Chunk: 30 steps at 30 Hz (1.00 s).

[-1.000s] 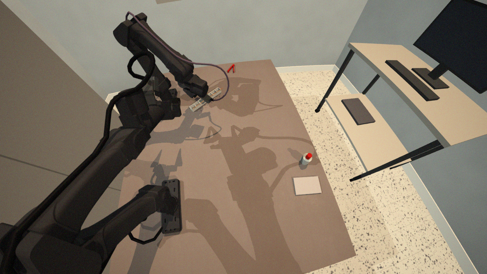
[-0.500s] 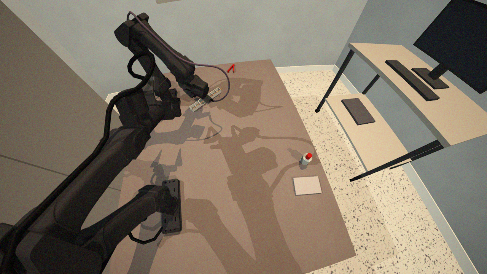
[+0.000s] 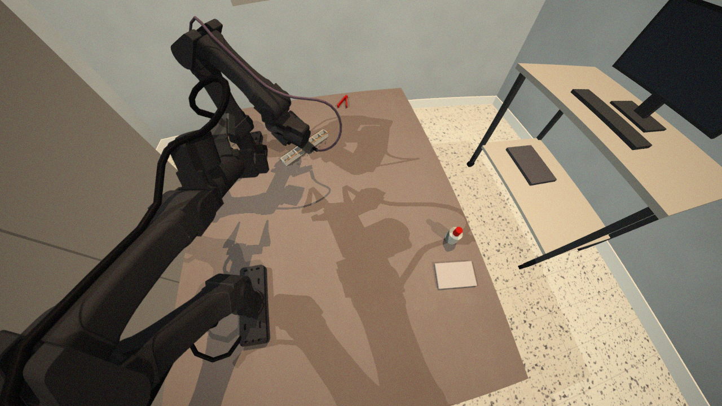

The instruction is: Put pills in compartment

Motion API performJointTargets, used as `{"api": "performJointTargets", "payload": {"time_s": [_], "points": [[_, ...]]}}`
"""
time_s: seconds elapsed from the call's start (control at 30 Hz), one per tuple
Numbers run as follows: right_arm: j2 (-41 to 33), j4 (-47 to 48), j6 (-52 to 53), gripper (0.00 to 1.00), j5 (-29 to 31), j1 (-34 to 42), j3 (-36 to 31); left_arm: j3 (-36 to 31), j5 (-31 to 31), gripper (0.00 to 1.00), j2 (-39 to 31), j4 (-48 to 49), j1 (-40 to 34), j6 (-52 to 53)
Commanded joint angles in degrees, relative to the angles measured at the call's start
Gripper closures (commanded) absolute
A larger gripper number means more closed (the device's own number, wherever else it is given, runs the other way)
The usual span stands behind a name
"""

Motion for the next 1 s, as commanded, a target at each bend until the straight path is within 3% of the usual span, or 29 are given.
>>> {"api": "performJointTargets", "payload": {"time_s": [0.0, 0.23, 0.8, 0.97], "points": [[-1.48, 0.38, -0.18, 0.0, 0.19, 0.51, -0.04, 1.89, -1.37, 0.64, 0.54, -0.65, -0.47, -0.67], [-1.48, 0.38, -0.18, 0.0, 0.19, 0.51, -0.04, 3.83, -2.05, 0.64, 3.64, -3.19, -1.37, -1.85], [-1.48, 0.38, -0.18, 0.0, 0.19, 0.51, -0.04, 3.97, -2.07, 0.64, 3.74, -3.27, -1.24, -2.07], [-1.48, 0.38, -0.18, 0.0, 0.19, 0.51, -0.04, 1.68, 0.24, 0.64, 0.61, 2.42, -0.26, 1.08]]}}
